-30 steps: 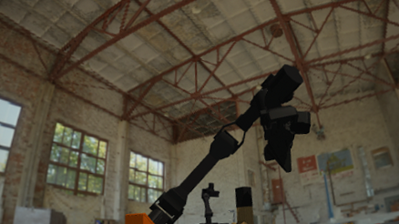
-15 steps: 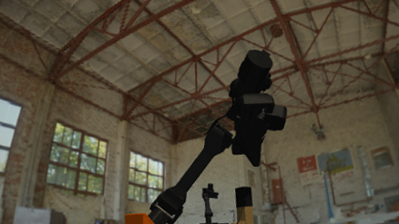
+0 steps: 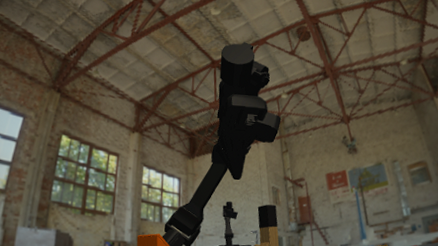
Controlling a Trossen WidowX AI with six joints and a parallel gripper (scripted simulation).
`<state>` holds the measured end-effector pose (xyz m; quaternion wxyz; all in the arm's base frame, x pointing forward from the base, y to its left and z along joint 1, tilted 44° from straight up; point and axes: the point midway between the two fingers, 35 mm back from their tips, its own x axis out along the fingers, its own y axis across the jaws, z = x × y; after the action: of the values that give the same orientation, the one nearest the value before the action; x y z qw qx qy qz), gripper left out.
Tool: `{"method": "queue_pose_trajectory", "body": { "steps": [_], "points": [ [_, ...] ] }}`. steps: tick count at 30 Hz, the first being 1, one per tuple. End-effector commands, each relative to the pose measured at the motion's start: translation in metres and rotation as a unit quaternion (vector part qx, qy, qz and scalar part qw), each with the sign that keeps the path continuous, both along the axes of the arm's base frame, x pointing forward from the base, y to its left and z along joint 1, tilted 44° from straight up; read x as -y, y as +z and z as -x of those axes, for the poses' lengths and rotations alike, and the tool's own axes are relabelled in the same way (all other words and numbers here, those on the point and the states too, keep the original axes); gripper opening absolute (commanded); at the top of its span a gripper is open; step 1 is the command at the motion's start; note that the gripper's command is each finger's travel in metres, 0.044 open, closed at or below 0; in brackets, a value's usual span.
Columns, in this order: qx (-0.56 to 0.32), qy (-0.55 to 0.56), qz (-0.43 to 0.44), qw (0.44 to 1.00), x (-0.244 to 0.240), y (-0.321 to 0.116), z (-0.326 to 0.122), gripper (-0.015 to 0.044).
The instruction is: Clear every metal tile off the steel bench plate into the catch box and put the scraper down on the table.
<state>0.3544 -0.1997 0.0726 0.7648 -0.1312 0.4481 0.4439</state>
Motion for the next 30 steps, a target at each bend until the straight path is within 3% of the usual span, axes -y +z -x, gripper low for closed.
{"method": "queue_pose_trajectory", "body": {
  "steps": [1,30],
  "points": [
    [0.004,0.018,0.003,1.0,0.01,-0.01,0.012,0.0],
    [0.094,0.198,-0.01,0.976,0.064,-0.078,0.11,0.0]
  ]
}}
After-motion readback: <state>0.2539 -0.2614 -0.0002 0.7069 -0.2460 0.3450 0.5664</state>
